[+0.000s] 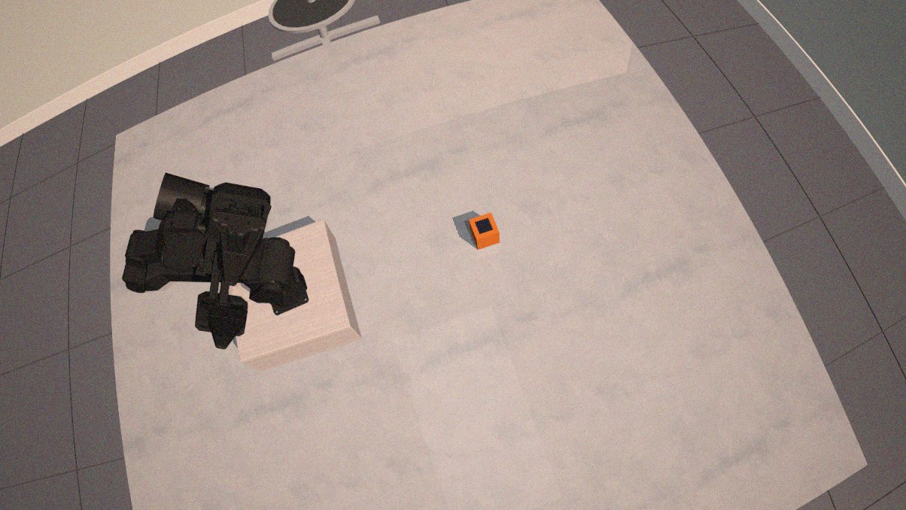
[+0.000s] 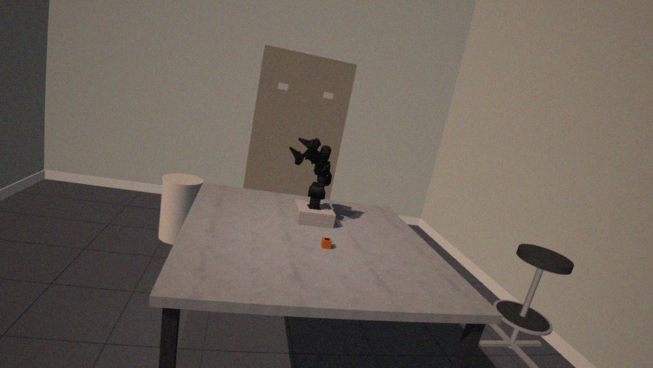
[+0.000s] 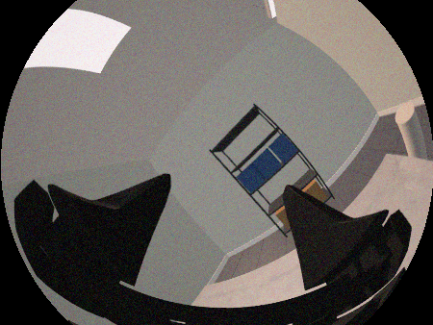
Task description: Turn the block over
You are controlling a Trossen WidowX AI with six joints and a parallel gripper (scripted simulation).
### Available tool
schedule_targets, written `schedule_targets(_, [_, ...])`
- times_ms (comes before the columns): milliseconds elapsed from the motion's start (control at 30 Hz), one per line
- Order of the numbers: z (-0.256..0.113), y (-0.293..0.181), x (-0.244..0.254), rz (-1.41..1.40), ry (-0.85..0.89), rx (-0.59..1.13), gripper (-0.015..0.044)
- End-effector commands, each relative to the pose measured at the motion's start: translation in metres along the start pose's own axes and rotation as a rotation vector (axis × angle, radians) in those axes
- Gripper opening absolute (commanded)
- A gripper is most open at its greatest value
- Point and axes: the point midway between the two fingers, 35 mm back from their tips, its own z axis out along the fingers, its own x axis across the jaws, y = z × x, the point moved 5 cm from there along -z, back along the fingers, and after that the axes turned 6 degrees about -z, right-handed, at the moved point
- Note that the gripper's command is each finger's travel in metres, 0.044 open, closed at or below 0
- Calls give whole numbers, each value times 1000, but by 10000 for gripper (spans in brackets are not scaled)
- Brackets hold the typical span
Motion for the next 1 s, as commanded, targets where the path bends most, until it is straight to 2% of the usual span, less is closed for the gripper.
schedule_targets(0, [0, -1, 1, 0, 7, 5, 426])
schedule_targets(67, [3, -13, 13, -6, 60, 51, 440])
schedule_targets(300, [17, -59, 69, -306, 255, 334, 440])
schedule_targets(500, [11, -120, 113, -575, 453, 640, 440])
schedule_targets(733, [-20, -194, 141, -851, 669, 1026, 440])
schedule_targets(967, [-71, -258, 148, -1101, 861, 1427, 440])
